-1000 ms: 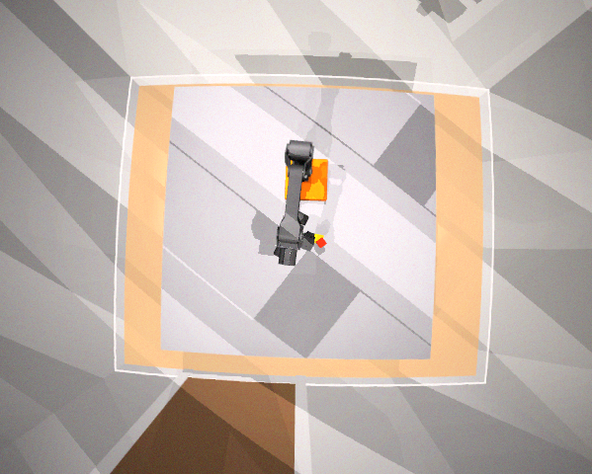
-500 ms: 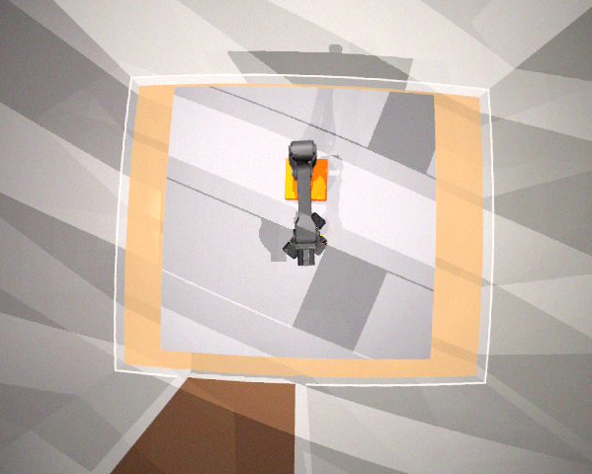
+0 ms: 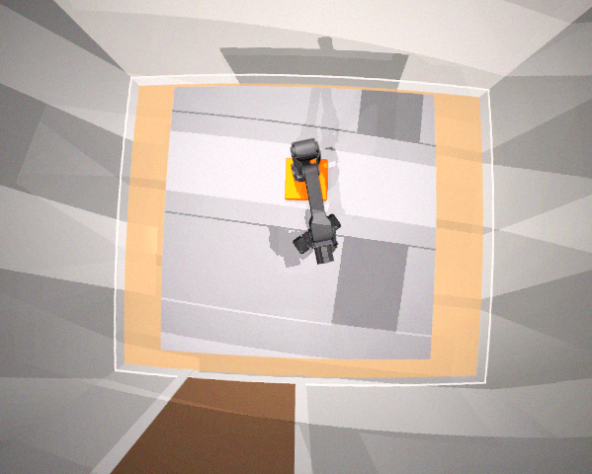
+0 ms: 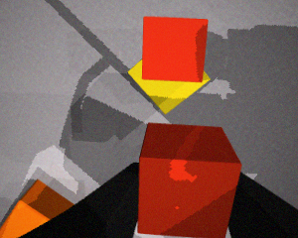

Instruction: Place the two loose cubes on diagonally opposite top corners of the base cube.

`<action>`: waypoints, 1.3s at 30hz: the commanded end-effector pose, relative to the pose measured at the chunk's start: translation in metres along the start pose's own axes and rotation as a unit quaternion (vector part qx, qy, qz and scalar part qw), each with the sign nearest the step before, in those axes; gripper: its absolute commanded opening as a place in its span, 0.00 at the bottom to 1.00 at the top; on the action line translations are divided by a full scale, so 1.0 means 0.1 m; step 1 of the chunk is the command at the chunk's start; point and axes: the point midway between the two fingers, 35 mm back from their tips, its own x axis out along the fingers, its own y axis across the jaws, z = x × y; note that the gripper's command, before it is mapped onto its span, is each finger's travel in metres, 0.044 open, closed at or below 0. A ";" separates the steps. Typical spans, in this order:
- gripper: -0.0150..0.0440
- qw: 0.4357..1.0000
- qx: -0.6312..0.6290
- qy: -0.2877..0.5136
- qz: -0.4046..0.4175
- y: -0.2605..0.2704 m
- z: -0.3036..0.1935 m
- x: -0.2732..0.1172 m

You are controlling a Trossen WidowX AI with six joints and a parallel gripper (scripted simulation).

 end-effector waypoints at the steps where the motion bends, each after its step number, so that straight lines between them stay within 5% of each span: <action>1: 0.43 1.000 0.026 -0.002 0.002 0.09 0.04 0.00; 39: 0.43 1.000 0.028 -0.002 0.002 0.09 0.04 0.52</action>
